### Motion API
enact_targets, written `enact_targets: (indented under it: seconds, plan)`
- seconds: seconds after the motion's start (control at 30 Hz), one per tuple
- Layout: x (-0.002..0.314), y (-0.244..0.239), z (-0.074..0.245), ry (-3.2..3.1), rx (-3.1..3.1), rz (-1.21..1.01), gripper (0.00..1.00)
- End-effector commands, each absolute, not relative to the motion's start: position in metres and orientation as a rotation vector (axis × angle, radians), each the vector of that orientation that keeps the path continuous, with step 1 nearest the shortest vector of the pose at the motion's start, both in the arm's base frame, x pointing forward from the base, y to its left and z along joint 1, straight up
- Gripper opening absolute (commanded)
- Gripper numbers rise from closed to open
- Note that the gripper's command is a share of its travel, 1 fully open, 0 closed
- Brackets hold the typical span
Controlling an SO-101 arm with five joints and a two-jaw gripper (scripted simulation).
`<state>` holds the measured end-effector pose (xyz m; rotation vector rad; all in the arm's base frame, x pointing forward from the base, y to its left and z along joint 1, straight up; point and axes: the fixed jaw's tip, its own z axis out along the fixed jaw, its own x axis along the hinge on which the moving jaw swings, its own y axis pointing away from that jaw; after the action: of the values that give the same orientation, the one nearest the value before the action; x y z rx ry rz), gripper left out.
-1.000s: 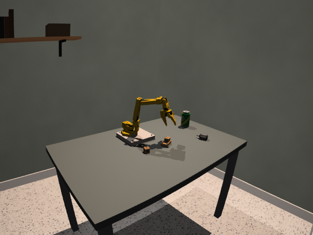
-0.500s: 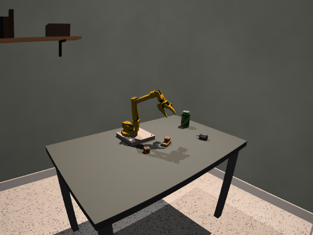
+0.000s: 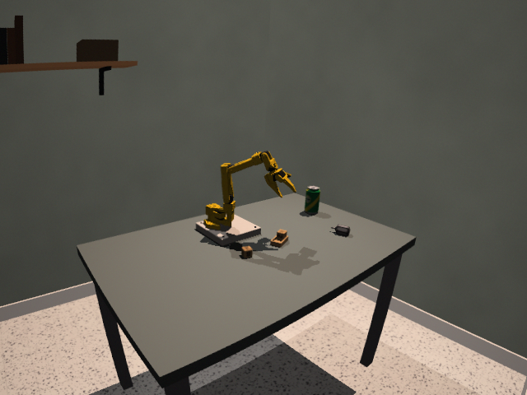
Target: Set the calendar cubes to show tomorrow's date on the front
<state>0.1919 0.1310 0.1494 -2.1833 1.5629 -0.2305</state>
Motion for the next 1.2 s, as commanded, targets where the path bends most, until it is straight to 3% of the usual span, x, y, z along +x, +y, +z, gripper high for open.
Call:
enact_targets:
  seconds: [0.0, 0.67, 1.17]
  plan:
    - [0.194, 0.126, 0.154, 1.624, -2.112, -0.231, 0.35]
    - [0.216, 0.089, 0.147, 2.177, -1.516, -0.159, 0.35]
    - [0.236, 0.034, 0.139, 2.591, -0.542, -0.064, 0.35]
